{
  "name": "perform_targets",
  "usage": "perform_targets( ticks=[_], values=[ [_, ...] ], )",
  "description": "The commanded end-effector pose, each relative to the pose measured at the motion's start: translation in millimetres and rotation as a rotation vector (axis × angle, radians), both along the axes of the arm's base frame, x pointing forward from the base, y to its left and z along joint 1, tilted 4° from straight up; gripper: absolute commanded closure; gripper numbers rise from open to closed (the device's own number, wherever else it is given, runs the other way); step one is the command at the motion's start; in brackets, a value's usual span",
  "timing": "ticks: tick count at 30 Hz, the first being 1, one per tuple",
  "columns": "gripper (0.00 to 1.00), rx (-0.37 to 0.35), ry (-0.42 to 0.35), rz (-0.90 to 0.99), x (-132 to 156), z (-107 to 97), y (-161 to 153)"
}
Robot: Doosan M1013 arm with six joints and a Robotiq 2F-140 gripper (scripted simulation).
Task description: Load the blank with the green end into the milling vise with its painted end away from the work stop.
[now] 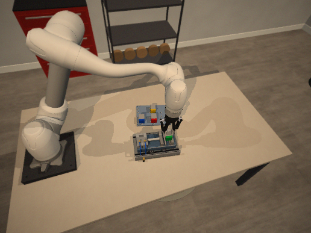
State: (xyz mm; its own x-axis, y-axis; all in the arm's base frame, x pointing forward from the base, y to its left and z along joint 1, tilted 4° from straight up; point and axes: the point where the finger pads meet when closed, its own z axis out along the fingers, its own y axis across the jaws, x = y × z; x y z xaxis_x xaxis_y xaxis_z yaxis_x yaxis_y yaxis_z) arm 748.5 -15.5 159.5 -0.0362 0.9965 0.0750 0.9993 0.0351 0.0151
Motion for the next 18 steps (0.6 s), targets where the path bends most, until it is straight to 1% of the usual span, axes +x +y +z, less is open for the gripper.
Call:
perform_targets(
  ticks=[1,18],
  values=[
    [1.00,0.000,0.000,0.000,-0.6,0.3,1.2],
    [1.00,0.000,0.000,0.000,-3.2,0.8,6.8]
  ],
)
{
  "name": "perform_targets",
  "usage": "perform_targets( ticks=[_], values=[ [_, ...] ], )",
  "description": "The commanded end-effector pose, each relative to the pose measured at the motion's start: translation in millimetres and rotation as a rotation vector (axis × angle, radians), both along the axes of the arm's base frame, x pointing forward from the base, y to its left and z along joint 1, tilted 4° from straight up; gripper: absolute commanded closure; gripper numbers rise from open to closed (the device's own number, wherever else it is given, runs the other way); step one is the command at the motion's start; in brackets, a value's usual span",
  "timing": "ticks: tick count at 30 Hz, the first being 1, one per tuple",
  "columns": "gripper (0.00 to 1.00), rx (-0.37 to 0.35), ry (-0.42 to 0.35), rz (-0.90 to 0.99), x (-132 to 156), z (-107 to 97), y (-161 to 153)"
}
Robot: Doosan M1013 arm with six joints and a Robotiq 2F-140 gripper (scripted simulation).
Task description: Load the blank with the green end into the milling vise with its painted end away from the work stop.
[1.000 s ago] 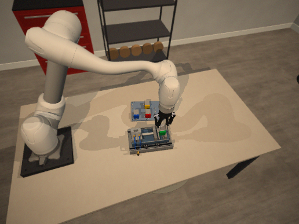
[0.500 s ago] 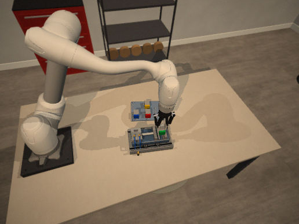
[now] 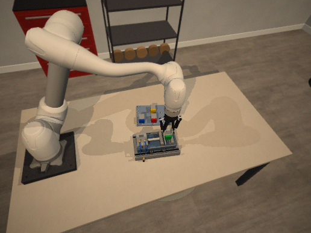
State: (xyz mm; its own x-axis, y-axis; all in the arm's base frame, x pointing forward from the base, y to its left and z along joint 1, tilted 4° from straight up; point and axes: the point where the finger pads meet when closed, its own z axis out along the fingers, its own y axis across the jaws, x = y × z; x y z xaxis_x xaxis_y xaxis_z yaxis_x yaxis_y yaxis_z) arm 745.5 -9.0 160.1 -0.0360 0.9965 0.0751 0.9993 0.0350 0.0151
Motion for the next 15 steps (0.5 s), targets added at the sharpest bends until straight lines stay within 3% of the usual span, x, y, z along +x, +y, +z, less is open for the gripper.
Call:
perform_targets(
  ticks=[1,15],
  values=[
    [1.00,0.000,0.000,0.000,-0.3,0.2,0.7],
    [1.00,0.000,0.000,0.000,-1.4,0.4,3.0]
  ],
)
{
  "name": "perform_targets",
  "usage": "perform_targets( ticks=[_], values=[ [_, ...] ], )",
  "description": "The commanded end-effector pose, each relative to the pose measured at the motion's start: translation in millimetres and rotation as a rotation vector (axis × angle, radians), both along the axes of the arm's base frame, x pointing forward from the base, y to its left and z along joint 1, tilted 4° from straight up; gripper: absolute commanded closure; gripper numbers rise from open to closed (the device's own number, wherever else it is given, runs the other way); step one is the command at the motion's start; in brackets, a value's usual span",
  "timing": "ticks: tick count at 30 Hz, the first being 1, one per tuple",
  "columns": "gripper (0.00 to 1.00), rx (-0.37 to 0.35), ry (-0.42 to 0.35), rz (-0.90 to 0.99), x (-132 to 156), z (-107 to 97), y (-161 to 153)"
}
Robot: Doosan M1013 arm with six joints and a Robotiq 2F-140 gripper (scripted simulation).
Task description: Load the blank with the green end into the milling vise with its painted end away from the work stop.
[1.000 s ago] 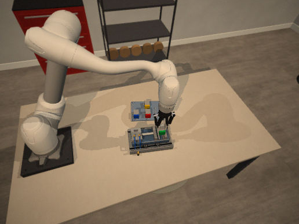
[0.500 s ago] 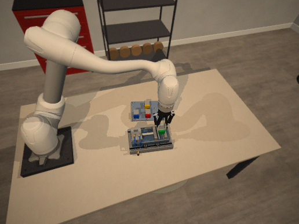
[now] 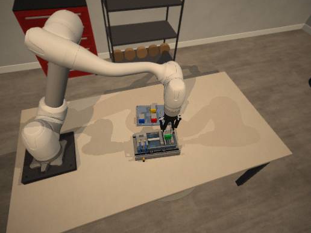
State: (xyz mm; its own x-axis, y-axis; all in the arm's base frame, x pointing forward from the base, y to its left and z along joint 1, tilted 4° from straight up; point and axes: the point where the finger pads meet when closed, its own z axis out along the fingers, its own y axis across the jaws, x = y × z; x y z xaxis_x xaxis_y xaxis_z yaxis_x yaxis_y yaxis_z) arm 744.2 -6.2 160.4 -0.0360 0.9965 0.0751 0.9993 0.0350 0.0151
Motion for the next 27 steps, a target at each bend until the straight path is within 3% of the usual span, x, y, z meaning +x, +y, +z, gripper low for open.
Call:
perform_targets(
  ticks=[1,27],
  values=[
    [1.00,0.000,0.000,0.000,-0.2,0.2,0.4],
    [1.00,0.000,0.000,0.000,-1.1,-3.6,2.8]
  ],
)
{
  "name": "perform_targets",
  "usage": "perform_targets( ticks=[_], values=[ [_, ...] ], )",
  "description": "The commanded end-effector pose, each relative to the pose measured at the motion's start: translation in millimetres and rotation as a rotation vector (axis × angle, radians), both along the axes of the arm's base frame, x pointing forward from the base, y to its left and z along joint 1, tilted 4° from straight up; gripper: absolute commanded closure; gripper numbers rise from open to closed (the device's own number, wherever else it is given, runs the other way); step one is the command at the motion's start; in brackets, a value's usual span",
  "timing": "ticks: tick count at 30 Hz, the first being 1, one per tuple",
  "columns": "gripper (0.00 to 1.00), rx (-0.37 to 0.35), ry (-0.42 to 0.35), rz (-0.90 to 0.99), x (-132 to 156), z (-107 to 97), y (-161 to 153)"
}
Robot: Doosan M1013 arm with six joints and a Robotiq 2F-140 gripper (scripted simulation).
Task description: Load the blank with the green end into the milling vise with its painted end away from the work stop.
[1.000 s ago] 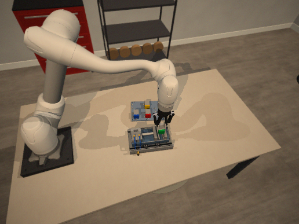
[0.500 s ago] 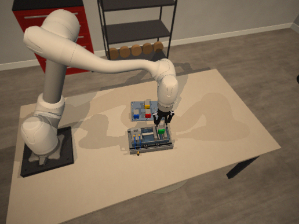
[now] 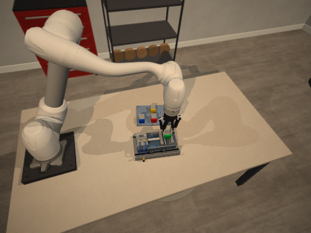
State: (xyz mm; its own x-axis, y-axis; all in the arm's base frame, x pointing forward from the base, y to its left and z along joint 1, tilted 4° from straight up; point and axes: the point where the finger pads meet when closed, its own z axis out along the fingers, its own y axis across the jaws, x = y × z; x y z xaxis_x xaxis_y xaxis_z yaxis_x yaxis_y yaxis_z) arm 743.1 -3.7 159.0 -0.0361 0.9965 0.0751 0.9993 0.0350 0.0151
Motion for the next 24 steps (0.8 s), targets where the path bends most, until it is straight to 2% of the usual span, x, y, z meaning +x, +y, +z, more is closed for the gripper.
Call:
perform_targets(
  ticks=[1,13,24],
  values=[
    [1.00,0.000,0.000,0.000,-0.1,-4.2,0.5],
    [1.00,0.000,0.000,0.000,-0.3,-28.0,3.5],
    [1.00,0.000,0.000,0.000,-0.3,-27.7,3.5]
  ],
)
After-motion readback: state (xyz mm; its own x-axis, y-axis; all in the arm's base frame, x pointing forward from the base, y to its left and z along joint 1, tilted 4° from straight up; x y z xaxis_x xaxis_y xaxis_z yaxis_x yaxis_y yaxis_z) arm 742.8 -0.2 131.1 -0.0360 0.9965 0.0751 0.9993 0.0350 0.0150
